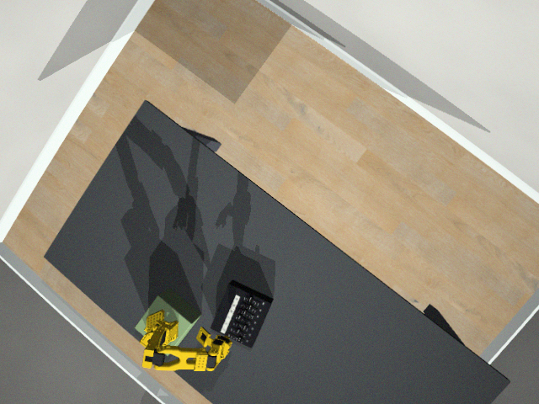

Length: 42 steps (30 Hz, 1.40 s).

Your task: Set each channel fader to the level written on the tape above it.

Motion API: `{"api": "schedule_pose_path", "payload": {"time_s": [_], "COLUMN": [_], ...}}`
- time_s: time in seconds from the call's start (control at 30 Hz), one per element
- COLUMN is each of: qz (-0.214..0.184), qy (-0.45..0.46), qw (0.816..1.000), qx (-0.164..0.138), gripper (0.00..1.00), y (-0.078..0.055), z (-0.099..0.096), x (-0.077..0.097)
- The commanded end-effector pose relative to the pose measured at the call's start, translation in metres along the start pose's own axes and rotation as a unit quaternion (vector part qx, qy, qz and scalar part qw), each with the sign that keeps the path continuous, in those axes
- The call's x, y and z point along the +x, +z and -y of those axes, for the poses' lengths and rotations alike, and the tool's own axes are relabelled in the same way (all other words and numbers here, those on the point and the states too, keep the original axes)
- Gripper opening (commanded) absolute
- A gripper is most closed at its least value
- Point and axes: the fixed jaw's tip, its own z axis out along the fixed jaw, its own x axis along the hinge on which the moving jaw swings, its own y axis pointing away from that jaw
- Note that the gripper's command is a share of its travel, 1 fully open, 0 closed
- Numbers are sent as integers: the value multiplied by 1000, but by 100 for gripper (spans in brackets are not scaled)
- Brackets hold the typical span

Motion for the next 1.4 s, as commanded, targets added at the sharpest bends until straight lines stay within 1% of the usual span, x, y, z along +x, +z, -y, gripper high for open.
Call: {"api": "schedule_pose_path", "payload": {"time_s": [0.0,0.17,0.23,0.37,0.53,0.73,0.8,1.1,1.3,1.37], "qz": [-1,-1,-1,-1,-1,-1,-1,-1,0,0], "qy": [85,187,187,265,355,451,451,564,619,619], "qw": [996,982,982,964,935,893,893,826,785,785], "qx": [1,1,1,1,1,1,1,1,1,1], "gripper": [0,0,0,0,0,0,0,0,0,0], "y": [-3,-6,-6,-7,-9,-11,-11,-14,-15,-15], "z": [-1,-2,-2,-2,-1,-1,-1,0,1,1], "x": [-4,-7,-7,-9,-12,-15,-15,-18,-19,-19]}}
